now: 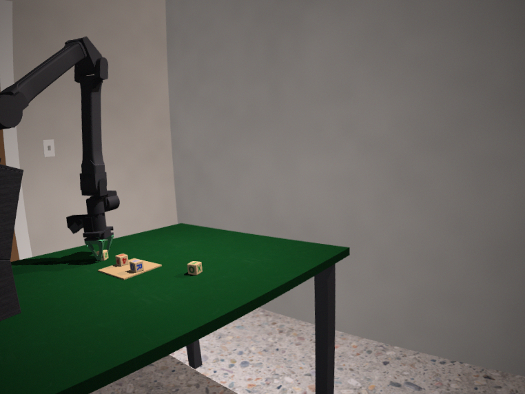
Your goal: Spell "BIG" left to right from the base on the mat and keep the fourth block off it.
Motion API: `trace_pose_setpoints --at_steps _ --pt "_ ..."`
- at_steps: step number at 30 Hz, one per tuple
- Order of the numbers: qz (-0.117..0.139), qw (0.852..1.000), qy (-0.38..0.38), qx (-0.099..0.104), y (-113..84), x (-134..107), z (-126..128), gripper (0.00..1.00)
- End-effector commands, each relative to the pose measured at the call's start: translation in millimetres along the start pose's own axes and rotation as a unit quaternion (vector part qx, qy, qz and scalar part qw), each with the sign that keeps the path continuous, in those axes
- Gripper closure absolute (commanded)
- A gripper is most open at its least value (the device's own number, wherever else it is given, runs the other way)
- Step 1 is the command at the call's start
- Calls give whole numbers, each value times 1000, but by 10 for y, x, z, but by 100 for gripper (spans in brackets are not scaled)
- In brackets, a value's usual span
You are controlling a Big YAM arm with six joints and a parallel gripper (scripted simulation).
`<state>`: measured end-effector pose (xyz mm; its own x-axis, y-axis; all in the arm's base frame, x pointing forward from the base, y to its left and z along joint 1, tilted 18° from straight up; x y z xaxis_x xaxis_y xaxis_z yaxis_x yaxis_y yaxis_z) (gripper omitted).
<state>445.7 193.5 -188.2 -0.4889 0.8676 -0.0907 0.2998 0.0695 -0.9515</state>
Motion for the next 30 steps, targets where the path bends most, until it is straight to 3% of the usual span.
trace_pose_setpoints --at_steps 1,13,14,30 --pt "-2 1000 2 1 61 -37 15 54" --pt "-2 1000 2 1 61 -37 15 54" --pt "-2 1000 2 1 61 -37 15 73" --pt "-2 1000 2 1 61 -37 15 73"
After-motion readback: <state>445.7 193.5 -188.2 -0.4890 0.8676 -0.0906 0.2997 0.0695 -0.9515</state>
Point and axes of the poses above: the point where the finger pads meet when closed, its own y axis out along the fingers, its own z axis across the jaws, x = y × z, the point moved 1 cm from there along -y, back along the fingers, and after that the axes turned 6 degrees about y, right-handed, at the moved point
